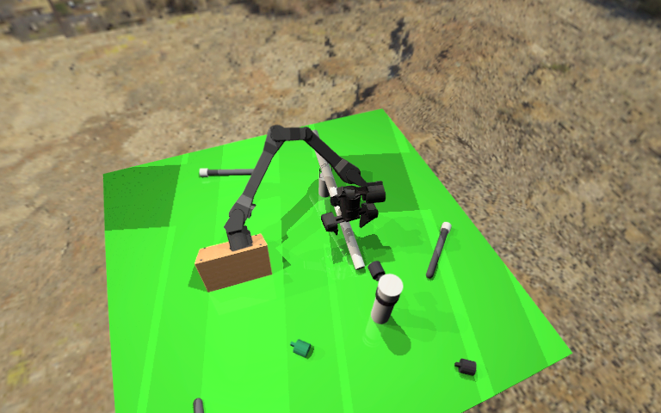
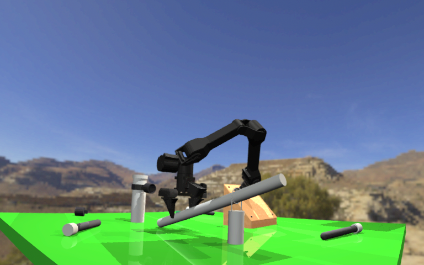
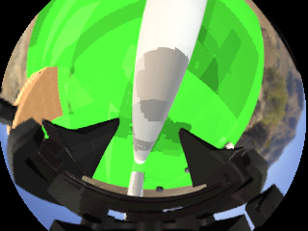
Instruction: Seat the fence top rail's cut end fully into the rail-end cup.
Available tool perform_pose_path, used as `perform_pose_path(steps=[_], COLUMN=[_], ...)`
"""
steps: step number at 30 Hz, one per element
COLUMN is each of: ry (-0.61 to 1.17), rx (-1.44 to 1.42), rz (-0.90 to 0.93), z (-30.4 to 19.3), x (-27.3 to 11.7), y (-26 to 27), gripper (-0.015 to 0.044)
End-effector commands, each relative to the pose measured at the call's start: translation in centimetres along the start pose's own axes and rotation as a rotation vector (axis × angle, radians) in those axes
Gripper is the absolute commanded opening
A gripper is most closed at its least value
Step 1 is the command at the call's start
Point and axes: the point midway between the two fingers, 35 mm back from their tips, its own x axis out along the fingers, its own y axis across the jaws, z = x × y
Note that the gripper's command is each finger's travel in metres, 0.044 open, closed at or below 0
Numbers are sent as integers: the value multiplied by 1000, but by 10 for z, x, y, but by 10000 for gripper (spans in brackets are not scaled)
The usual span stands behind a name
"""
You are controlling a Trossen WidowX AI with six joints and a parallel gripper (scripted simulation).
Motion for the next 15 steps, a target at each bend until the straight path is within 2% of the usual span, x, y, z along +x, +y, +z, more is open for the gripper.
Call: perform_pose_path(steps=[1,11,15], ry=[-9,-10,-10], rx=[15,15,15], rz=[13,14,14], z=[-1,0,0], x=[10,20,20], y=[4,5,5], gripper=[440,440,335])
